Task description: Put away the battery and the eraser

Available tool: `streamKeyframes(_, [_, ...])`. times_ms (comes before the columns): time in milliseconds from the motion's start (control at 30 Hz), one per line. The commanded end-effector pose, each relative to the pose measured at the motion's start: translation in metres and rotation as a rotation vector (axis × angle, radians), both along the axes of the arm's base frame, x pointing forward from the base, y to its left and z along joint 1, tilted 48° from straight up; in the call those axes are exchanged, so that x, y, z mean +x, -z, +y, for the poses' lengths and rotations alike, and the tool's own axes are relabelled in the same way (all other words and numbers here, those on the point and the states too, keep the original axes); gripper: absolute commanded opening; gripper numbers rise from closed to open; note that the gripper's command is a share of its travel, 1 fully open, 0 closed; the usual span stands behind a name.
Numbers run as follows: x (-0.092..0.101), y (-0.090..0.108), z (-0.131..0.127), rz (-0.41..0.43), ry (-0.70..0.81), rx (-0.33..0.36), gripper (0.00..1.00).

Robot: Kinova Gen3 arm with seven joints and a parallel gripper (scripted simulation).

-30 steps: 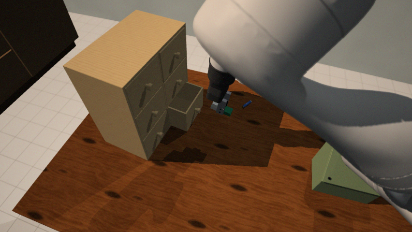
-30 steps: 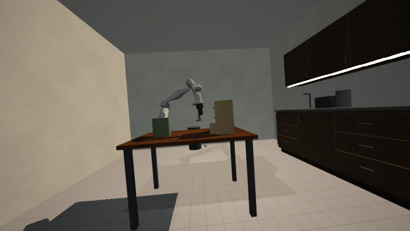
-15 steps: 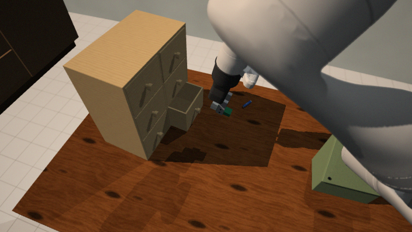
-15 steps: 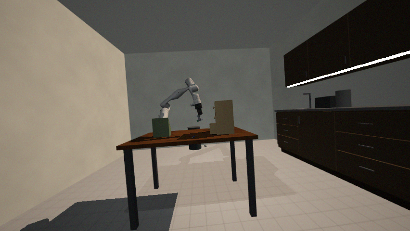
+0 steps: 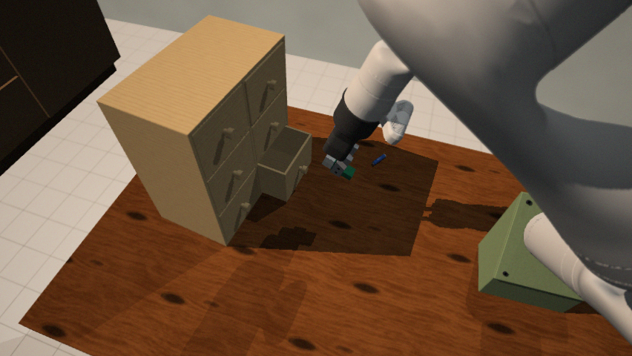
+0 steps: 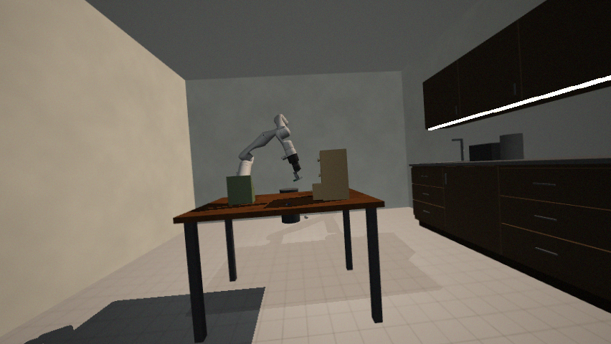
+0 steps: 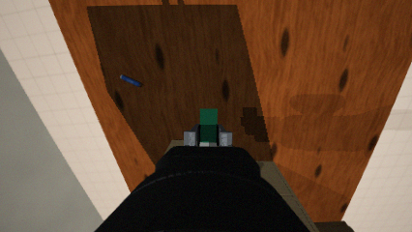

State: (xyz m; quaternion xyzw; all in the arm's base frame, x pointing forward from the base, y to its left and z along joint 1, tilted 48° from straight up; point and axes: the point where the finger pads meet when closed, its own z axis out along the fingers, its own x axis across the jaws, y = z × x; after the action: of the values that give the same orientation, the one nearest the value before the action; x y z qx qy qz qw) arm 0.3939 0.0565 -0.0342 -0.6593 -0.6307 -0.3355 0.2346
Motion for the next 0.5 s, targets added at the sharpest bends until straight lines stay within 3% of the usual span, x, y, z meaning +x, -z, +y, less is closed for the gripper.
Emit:
streamKeyframes(0, [-0.003, -0.0015, -0.0025, -0.01, 0.028, 0.003, 0.45])
streamKeyframes(467, [-0.0044, -0.001, -0.002, -0.099, 0.126, 0.005, 0.45])
